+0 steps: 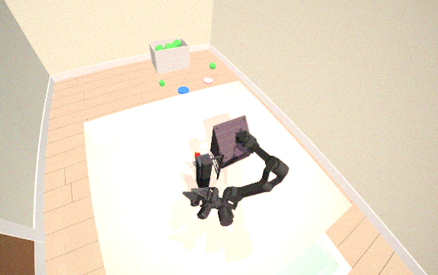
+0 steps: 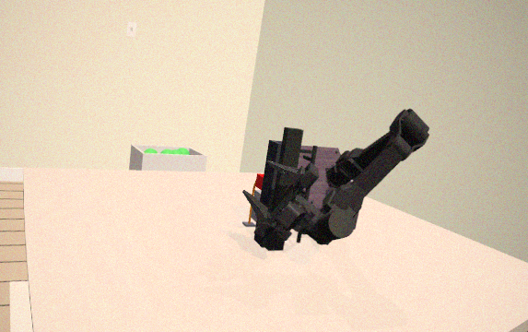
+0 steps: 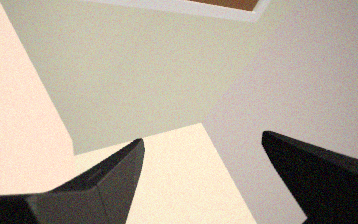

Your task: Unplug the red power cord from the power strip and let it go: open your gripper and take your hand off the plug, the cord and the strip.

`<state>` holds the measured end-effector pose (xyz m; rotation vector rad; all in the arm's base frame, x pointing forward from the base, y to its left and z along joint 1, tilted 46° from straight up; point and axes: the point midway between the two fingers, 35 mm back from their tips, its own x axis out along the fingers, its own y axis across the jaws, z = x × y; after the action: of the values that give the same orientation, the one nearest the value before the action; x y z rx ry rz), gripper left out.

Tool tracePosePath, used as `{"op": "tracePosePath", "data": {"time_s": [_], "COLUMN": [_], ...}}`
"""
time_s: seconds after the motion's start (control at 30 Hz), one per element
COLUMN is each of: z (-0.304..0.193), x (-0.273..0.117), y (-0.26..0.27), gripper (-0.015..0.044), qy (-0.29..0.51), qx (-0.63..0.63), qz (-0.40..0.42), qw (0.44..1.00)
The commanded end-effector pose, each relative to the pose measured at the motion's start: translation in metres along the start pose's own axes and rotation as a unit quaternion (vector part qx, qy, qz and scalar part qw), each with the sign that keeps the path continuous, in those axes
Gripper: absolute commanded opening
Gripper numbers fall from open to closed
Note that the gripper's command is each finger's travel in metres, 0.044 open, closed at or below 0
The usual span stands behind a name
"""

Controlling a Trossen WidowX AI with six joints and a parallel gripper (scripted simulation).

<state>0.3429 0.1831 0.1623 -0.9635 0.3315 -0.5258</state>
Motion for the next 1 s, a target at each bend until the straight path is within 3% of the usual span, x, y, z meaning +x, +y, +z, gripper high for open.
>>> {"op": "tracePosePath", "data": {"time_s": [0.0, 0.27, 0.63, 0.97], "z": [0.000, 0.011, -0.010, -0.057], "x": [0.001, 0.040, 0.115, 0.154], "y": [0.000, 0.011, 0.021, 0.008], "gripper": [0.0374, 0.0164, 0.0160, 0.0160], "qy": [0.000, -0.010, 0.048, 0.168], "qx": [0.000, 0.013, 0.072, 0.193], "qz": [0.001, 0.081, 0.249, 0.404], "qw": [1.000, 0.997, 0.965, 0.878]}}
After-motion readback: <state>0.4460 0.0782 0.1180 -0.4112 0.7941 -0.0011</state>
